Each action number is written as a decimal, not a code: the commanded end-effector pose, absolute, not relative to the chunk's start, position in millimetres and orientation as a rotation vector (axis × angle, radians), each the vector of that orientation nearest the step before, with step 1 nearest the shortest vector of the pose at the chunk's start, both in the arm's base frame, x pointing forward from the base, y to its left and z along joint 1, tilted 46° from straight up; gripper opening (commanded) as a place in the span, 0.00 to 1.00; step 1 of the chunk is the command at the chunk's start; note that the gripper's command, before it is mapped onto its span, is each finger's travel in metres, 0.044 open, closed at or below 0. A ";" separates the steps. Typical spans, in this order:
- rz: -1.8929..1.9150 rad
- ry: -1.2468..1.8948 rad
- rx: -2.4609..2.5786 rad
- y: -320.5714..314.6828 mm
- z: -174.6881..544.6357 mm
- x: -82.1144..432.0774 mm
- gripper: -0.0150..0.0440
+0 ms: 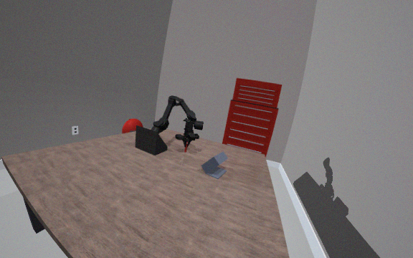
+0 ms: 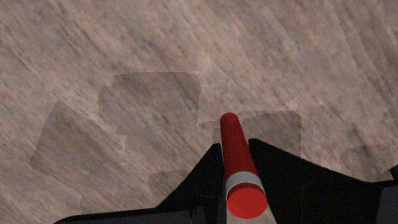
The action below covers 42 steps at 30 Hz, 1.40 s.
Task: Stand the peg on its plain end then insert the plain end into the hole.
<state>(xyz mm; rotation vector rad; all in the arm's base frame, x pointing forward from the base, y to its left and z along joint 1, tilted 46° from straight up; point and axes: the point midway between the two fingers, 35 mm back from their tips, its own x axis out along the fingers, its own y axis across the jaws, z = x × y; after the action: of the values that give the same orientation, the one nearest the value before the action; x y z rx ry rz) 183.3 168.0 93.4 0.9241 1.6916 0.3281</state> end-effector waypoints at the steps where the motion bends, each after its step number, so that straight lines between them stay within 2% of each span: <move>1: 0.331 1.691 0.923 168.1 93.9 183.4 0.29; 4: 0.331 1.691 0.923 168.1 93.9 183.4 0.25; 33: 0.314 1.695 0.921 107.1 141.8 190.9 0.25; 42: 0.320 1.659 0.907 103.8 136.8 197.2 0.25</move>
<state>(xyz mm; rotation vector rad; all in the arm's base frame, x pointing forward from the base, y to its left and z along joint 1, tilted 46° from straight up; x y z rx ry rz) 192.9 105.8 139.1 0.9129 1.6763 0.3154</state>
